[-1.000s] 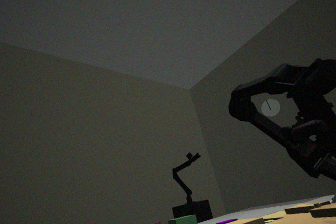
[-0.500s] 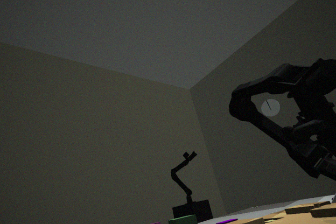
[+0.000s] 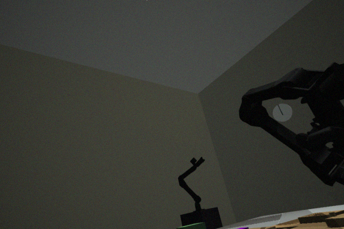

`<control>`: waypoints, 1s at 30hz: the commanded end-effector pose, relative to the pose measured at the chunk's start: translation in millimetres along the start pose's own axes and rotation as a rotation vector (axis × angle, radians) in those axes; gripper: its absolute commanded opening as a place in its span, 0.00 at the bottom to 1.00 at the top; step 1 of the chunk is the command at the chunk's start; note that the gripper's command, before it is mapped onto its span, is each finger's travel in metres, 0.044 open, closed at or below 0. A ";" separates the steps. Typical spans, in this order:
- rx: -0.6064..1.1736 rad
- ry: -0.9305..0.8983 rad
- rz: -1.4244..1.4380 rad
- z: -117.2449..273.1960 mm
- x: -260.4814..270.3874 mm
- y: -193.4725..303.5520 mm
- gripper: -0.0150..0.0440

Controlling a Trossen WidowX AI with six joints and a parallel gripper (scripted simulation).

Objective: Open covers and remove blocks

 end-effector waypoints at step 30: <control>-0.002 0.000 0.005 -33.3 -0.2 1.2 0.25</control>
Point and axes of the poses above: the point midway between the two fingers, 35 mm back from their tips, its own z axis back along the fingers, its own x axis across the jaws, y = z × x, the point moved 7 cm from there along z, back along the fingers, and after that the axes turned 11 degrees about -z, right-handed, at the moved point
